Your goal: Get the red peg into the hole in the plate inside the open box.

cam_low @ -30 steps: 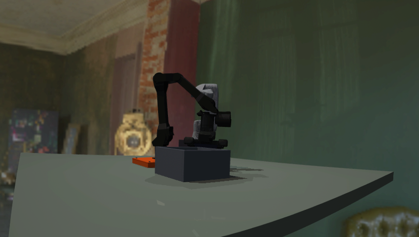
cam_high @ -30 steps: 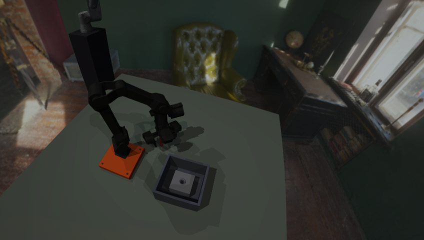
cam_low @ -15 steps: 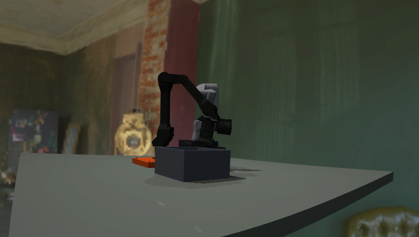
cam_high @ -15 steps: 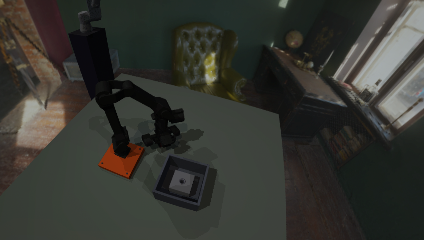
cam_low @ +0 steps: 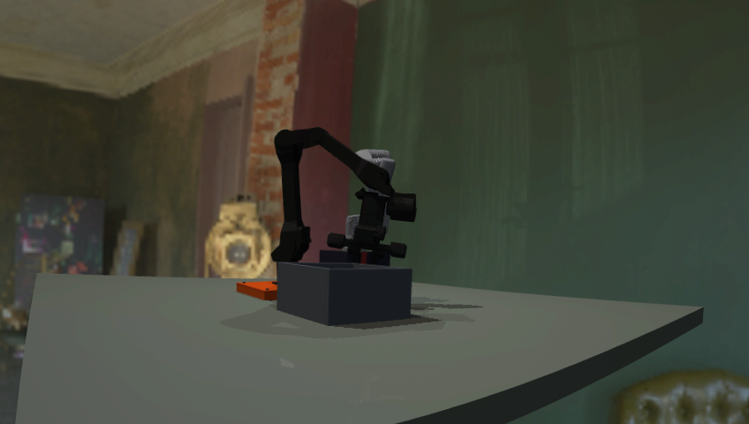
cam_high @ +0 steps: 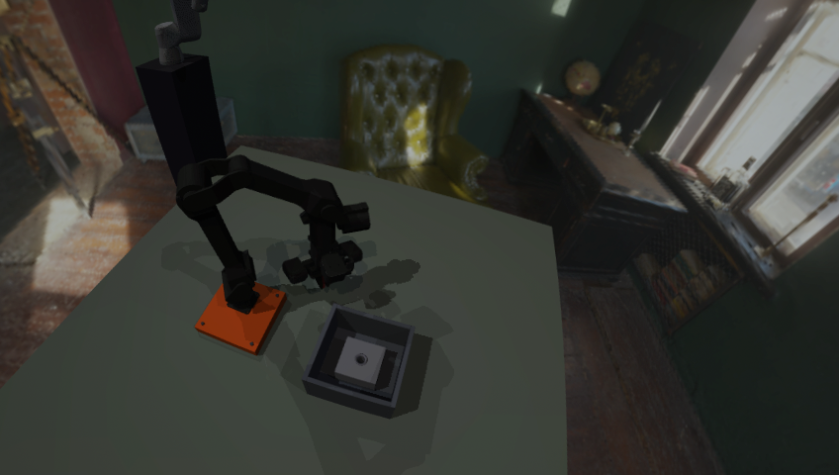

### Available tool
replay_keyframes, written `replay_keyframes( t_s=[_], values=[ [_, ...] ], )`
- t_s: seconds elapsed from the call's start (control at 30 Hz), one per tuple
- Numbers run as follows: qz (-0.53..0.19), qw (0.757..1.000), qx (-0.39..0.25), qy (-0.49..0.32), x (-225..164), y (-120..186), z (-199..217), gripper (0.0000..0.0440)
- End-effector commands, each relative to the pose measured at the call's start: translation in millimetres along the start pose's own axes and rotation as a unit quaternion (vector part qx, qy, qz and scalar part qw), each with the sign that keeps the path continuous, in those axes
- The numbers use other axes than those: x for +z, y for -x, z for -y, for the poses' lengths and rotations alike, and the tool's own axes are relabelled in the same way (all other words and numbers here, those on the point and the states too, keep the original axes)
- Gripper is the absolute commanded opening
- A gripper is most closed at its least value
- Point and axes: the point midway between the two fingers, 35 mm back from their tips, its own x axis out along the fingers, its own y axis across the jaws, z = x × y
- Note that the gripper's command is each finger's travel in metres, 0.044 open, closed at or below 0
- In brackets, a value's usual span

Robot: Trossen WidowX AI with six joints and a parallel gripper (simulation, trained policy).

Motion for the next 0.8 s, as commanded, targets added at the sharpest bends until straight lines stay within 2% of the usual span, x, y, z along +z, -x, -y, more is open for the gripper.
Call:
replay_keyframes(
  t_s=[0.0,0.3,0.77],
  values=[
    [0.016,1.000,0.009,-0.005,13,18,0,0.0000],
    [0.050,0.997,0.025,-0.046,46,54,2,0.0000],
    [0.085,0.987,0.028,-0.135,111,64,11,0.0000]
  ],
)
